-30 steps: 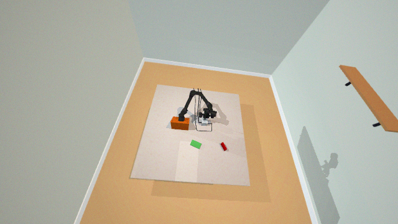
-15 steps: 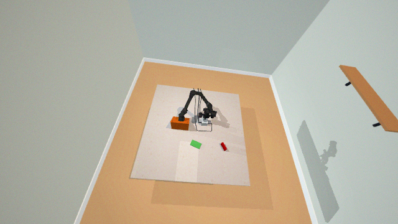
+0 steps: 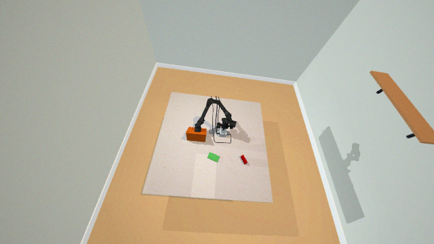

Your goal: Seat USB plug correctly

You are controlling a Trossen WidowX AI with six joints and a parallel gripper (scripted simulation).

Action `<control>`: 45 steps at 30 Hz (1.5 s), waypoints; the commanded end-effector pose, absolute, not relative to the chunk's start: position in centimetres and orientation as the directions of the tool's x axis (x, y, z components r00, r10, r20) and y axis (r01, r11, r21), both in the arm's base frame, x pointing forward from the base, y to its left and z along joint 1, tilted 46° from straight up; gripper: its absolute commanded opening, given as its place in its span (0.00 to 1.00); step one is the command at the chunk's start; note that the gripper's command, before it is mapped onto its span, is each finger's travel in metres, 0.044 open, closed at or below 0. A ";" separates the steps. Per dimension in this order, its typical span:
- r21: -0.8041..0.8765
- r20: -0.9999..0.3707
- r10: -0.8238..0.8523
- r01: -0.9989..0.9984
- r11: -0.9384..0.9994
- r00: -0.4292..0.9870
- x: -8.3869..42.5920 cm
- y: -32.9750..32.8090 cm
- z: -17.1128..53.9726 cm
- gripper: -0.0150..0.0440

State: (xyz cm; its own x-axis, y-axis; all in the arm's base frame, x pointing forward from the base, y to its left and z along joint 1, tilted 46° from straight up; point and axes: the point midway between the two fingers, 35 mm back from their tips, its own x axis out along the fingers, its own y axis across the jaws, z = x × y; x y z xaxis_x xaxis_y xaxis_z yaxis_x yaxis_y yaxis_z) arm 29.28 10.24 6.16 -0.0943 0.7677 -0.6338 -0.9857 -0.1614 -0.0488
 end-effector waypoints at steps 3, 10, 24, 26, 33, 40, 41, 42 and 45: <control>-0.046 -0.630 0.771 -0.987 -0.157 -0.093 29.3 10.3 6.1 0.25; -0.046 -0.630 0.771 -0.987 -0.157 -0.093 29.3 10.4 6.1 0.25; -0.046 -0.630 0.771 -0.987 -0.157 -0.093 29.3 10.5 6.0 0.25; -0.046 -0.630 0.771 -0.987 -0.157 -0.093 29.3 10.5 5.9 0.25; -0.046 -0.630 0.771 -0.987 -0.157 -0.093 29.3 10.6 5.9 0.25; -0.046 -0.630 0.771 -0.987 -0.157 -0.093 29.3 10.7 5.8 0.25; -0.046 -0.630 0.771 -0.987 -0.157 -0.093 29.3 10.7 5.8 0.25; -0.046 -0.630 0.771 -0.987 -0.157 -0.093 29.3 10.7 5.8 0.25; -0.046 -0.630 0.771 -0.987 -0.157 -0.093 29.3 10.7 5.8 0.25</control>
State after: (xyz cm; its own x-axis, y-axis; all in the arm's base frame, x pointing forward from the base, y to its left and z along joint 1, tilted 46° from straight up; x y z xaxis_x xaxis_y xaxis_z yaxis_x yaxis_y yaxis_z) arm 29.27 10.41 5.88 -0.0901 0.7691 -0.6327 -0.9870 -0.1539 -0.0466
